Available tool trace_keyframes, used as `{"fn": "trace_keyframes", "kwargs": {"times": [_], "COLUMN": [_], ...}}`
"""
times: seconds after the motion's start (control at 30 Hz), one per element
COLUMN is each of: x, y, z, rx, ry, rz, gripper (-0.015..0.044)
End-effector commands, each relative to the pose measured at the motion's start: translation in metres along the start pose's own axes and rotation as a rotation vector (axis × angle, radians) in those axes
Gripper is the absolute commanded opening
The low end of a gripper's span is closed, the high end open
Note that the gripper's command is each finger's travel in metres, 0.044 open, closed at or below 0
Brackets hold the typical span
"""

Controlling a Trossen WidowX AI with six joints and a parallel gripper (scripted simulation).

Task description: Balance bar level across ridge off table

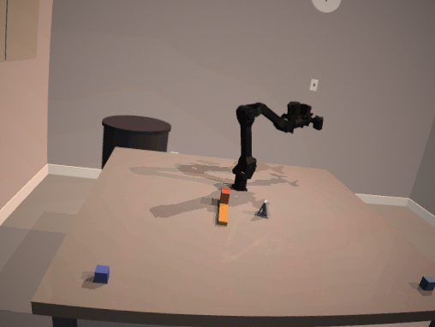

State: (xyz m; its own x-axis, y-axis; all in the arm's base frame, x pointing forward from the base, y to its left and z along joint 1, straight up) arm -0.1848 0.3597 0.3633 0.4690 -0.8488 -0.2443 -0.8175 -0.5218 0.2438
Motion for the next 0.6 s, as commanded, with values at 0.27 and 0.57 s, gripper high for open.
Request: {"fn": "trace_keyframes", "kwargs": {"times": [0.27,0.57], "x": [0.006,0.022], "y": [-0.075,-0.127], "z": [-0.002,-0.008], "rx": [0.053,0.112], "ry": [0.07,0.111], "rz": [0.205,0.333], "gripper": [0.0315,0.0315]}}
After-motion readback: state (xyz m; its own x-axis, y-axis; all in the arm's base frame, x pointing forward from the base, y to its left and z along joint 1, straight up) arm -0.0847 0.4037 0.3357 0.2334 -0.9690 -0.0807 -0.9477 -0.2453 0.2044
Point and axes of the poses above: the point midway between the two fingers, 35 mm back from their tips, its own x axis back along the fingers, its own y axis across the jaws, z = x × y, the point moved 1 cm from there along x, back along the fingers, and after that the axes turned 11 degrees about -x, right-handed, at the moved point
